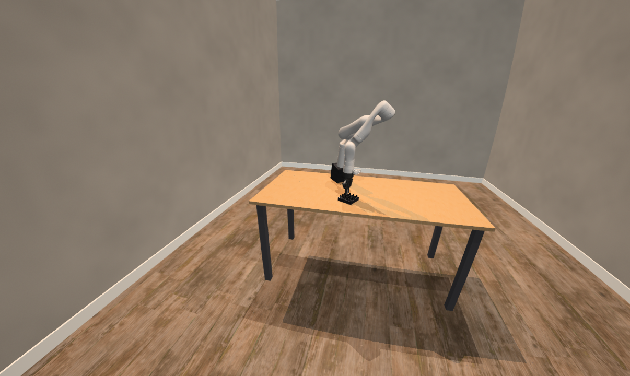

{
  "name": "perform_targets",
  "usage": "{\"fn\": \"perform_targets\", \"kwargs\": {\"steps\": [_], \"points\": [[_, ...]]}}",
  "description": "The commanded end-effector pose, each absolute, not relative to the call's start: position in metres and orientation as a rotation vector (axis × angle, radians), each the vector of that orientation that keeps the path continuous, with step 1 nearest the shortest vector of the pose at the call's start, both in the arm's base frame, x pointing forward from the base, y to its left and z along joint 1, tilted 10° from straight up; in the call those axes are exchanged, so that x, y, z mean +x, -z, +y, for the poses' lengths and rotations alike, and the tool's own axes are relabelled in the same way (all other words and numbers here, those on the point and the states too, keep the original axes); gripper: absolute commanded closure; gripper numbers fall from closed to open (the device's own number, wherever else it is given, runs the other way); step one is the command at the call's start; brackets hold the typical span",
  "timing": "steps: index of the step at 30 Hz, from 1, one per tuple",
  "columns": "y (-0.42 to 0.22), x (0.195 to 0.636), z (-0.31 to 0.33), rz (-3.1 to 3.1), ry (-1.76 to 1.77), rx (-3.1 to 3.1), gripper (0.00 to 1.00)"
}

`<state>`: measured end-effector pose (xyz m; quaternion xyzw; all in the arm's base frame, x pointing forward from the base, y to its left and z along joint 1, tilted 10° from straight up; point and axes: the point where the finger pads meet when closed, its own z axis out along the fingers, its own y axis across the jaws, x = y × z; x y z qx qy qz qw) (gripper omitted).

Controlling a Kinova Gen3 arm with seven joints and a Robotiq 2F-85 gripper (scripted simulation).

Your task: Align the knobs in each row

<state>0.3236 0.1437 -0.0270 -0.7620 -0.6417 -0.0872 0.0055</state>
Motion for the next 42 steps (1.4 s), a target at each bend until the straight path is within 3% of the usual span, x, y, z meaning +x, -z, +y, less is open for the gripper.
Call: {"fn": "perform_targets", "kwargs": {"steps": [1, 42], "points": [[0.027, 0.324, 0.144, -2.009, 0.275, -2.385, 0.81], [-0.011, 0.319, 0.139, -2.009, 0.275, -2.385, 0.81]]}}
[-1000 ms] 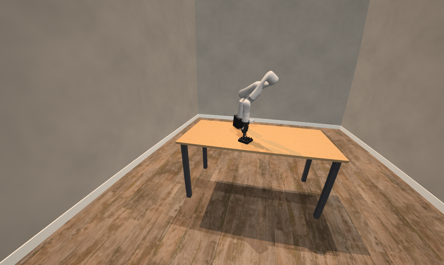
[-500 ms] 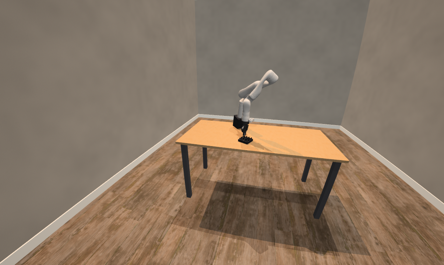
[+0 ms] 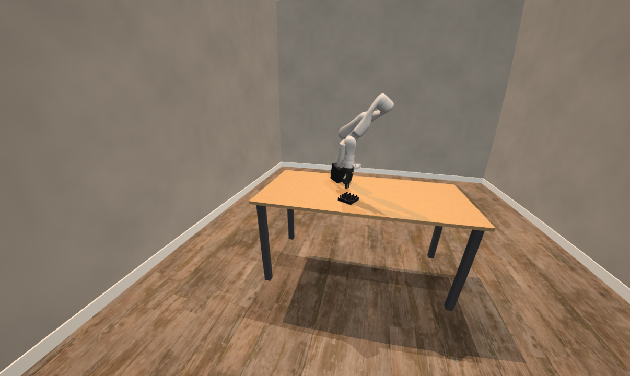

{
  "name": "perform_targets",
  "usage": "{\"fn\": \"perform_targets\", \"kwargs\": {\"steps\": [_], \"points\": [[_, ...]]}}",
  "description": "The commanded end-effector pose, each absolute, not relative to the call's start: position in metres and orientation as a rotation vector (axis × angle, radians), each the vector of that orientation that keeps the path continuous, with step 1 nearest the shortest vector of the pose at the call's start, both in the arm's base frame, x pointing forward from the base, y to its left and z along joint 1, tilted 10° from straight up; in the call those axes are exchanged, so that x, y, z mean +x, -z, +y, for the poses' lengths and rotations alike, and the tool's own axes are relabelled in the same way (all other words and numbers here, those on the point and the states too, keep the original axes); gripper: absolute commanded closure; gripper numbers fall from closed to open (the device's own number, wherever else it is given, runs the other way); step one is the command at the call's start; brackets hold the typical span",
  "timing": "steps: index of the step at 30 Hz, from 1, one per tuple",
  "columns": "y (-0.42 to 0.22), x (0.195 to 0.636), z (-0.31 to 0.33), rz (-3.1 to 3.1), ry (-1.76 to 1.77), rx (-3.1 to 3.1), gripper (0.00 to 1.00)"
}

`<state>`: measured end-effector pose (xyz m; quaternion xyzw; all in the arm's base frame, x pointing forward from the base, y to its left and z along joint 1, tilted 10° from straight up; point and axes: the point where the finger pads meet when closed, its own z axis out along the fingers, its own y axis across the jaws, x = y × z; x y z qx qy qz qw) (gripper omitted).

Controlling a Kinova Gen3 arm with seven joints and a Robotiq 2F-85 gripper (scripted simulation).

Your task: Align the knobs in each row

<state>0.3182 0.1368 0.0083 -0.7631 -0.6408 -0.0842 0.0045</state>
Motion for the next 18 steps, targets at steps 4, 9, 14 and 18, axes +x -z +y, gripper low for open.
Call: {"fn": "perform_targets", "kwargs": {"steps": [4, 9, 14, 18], "points": [[-0.0108, 0.319, 0.1393, -2.009, 0.275, -2.385, 0.81], [-0.0108, 0.319, 0.1393, -2.009, 0.275, -2.385, 0.81], [-0.0109, 0.319, 0.1393, -2.009, 0.275, -2.385, 0.0], [-0.0111, 0.319, 0.1393, -2.009, 0.275, -2.385, 0.0]]}}
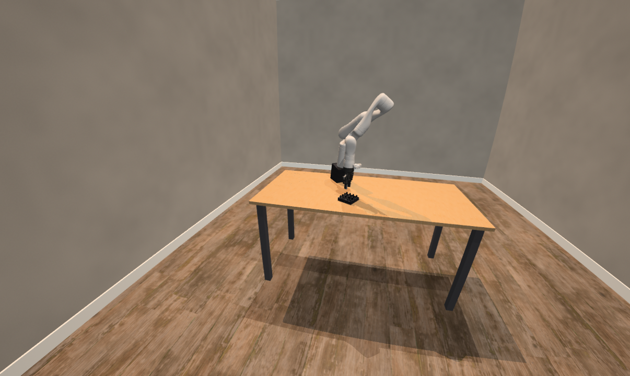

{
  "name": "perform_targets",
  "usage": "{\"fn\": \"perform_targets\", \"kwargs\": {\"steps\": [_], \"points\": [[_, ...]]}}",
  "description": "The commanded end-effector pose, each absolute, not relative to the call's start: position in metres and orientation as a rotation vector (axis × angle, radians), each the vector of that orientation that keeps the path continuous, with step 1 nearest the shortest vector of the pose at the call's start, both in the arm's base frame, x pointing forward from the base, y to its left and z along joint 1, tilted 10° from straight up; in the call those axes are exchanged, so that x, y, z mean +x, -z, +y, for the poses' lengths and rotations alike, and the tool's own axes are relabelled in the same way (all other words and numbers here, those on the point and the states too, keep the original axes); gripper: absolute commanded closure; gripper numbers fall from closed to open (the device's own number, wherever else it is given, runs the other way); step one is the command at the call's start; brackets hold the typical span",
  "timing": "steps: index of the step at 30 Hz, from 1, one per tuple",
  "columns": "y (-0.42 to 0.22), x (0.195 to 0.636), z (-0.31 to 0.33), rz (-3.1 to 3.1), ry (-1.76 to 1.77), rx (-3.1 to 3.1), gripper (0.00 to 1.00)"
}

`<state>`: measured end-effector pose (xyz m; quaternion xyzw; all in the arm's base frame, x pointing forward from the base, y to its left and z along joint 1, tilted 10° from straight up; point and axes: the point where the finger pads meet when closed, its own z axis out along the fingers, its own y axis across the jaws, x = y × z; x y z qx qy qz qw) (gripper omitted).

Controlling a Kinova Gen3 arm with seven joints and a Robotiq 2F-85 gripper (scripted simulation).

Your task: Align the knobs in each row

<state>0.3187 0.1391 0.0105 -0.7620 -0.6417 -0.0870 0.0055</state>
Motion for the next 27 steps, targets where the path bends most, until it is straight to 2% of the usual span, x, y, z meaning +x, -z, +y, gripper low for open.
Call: {"fn": "perform_targets", "kwargs": {"steps": [1, 27], "points": [[-0.011, 0.319, 0.139, -2.009, 0.275, -2.385, 0.0], [-0.043, 0.315, 0.135, -2.009, 0.275, -2.385, 0.0]]}}
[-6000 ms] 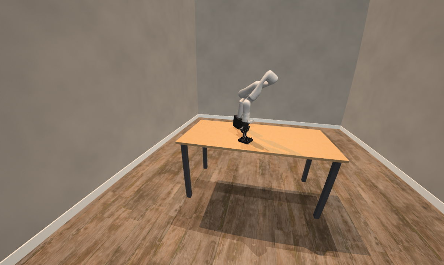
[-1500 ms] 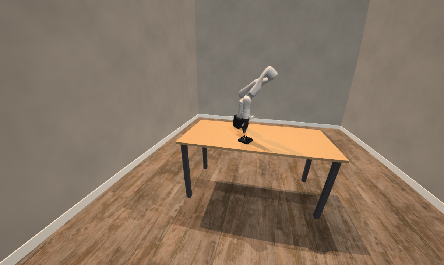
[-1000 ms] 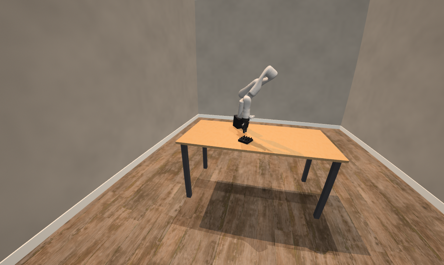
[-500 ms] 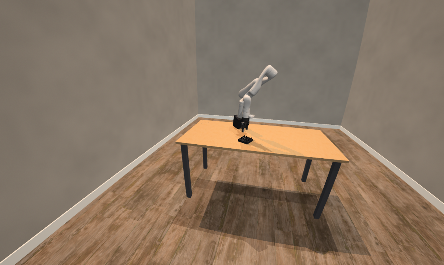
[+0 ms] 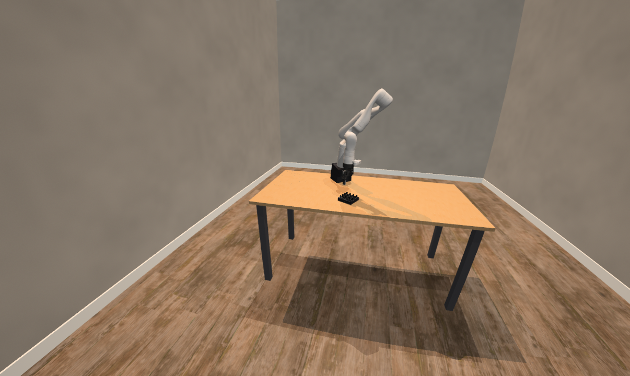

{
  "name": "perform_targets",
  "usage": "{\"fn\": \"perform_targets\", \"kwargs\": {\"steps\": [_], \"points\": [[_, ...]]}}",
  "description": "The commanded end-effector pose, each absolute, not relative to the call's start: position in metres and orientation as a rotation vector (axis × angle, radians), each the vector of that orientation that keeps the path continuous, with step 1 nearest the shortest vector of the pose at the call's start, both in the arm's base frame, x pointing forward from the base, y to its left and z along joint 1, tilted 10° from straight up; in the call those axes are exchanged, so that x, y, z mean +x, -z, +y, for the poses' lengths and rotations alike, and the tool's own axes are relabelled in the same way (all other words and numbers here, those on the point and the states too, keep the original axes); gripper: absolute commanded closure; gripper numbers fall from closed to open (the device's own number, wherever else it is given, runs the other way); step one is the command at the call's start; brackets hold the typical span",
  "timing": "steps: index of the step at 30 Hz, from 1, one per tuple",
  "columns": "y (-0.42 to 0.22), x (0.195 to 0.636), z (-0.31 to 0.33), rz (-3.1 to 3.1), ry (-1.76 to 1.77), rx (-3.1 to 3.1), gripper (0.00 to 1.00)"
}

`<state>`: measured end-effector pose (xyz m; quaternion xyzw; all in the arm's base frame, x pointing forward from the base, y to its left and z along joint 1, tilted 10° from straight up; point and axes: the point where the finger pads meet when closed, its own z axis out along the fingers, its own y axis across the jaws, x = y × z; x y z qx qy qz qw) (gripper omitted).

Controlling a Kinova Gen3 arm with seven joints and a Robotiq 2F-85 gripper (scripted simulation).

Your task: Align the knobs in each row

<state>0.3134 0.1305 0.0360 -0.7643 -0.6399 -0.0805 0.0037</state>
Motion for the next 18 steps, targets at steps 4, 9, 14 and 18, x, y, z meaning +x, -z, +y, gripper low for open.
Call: {"fn": "perform_targets", "kwargs": {"steps": [4, 9, 14, 18], "points": [[-0.053, 0.314, 0.134, -2.009, 0.275, -2.385, 0.0], [-0.061, 0.313, 0.133, -2.009, 0.275, -2.385, 0.0], [-0.074, 0.311, 0.132, -2.009, 0.275, -2.385, 0.0], [-0.085, 0.31, 0.13, -2.009, 0.275, -2.385, 0.0]]}}
